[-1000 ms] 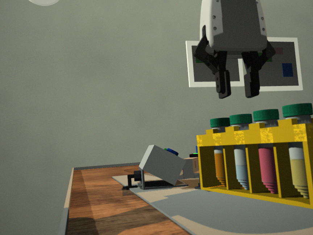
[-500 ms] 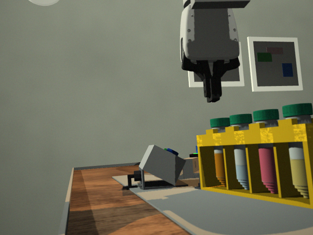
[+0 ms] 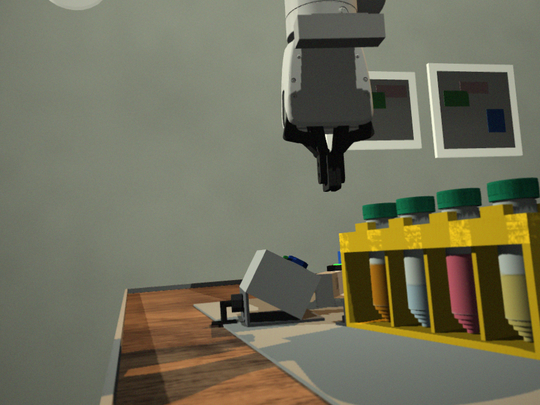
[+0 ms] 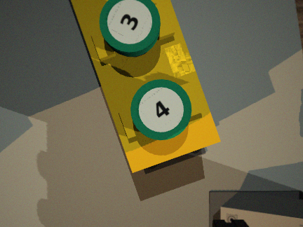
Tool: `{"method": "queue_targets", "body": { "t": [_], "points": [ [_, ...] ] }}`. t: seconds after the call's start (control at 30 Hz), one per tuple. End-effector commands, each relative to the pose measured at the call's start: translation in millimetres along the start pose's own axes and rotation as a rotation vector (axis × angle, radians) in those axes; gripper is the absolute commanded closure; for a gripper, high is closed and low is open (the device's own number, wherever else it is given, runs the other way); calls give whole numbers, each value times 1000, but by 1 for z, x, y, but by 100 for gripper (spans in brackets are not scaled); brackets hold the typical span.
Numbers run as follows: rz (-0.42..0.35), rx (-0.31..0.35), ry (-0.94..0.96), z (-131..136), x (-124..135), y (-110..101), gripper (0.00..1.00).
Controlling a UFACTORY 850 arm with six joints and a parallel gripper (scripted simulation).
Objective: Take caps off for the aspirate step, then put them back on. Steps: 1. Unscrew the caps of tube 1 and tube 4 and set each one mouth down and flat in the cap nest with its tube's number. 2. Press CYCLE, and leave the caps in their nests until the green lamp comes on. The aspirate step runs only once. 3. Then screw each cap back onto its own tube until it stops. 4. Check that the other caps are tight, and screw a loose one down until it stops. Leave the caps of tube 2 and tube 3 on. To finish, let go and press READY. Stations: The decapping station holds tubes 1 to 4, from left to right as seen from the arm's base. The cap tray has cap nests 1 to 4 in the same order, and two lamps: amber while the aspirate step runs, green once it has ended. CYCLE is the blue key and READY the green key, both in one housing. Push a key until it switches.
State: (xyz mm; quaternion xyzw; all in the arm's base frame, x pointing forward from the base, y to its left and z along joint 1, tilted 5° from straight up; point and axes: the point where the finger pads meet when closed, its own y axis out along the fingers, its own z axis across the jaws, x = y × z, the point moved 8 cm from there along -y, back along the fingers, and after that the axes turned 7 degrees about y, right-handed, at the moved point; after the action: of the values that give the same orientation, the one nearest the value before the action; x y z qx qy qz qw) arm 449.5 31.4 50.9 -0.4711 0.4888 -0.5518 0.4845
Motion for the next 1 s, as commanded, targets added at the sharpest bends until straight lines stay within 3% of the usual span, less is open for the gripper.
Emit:
{"method": "queue_targets", "body": {
  "t": [0.0, 0.47, 0.8, 0.97],
  "points": [
    [-13, -15, -1, 13, 18, 10, 100],
    [-13, -15, -1, 49, 82, 46, 100],
    [-13, -15, -1, 49, 82, 46, 100],
    [-13, -15, -1, 49, 82, 61, 100]
  ]
}}
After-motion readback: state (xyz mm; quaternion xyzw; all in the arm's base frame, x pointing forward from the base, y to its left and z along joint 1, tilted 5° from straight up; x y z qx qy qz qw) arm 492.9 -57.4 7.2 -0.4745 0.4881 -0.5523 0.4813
